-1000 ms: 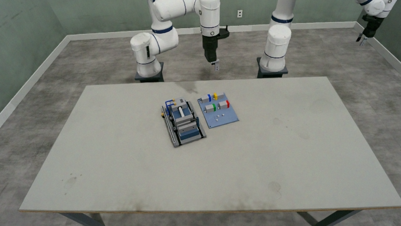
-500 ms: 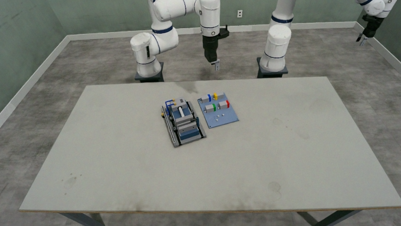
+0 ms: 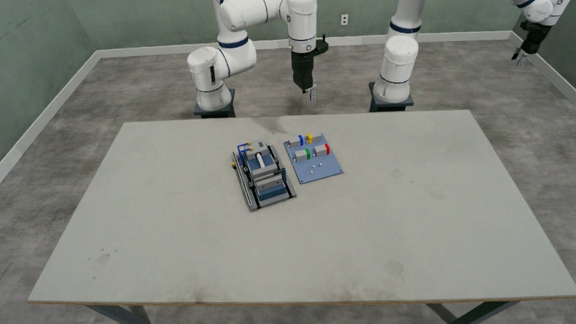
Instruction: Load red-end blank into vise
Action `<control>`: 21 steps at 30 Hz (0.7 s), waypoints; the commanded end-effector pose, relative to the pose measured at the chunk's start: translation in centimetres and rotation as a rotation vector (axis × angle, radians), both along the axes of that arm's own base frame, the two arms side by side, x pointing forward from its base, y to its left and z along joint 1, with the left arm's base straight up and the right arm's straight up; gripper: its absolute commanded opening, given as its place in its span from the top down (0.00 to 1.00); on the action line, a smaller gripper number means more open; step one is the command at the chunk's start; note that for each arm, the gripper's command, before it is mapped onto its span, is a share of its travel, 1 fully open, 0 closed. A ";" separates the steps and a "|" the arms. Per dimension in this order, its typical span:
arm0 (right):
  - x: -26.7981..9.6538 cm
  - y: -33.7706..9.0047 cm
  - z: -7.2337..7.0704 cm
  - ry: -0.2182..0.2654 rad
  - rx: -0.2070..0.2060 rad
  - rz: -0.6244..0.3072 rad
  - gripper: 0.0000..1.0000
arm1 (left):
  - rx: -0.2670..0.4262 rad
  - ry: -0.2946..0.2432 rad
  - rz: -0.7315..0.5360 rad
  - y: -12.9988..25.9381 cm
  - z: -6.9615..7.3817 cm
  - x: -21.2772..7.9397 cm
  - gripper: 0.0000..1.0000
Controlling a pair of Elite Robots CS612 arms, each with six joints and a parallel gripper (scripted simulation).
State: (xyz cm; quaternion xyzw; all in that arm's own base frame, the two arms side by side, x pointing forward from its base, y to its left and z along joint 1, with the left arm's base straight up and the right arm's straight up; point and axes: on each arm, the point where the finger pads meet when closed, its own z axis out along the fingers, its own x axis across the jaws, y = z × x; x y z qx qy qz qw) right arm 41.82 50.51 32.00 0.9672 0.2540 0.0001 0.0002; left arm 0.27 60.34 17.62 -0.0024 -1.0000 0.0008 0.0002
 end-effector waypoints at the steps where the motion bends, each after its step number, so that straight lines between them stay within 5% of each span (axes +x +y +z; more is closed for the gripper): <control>1: 0.1 0.0 0.1 -0.002 0.002 0.009 0.00 | 0.001 0.000 0.000 0.1 0.1 0.0 0.00; 11: 0.1 0.0 0.1 -0.002 0.002 0.020 0.00 | 0.001 0.000 0.000 0.1 0.1 0.0 0.00; 21: 0.1 0.0 0.1 -0.002 0.002 -0.135 0.00 | 0.001 0.000 0.000 0.1 0.1 0.0 0.00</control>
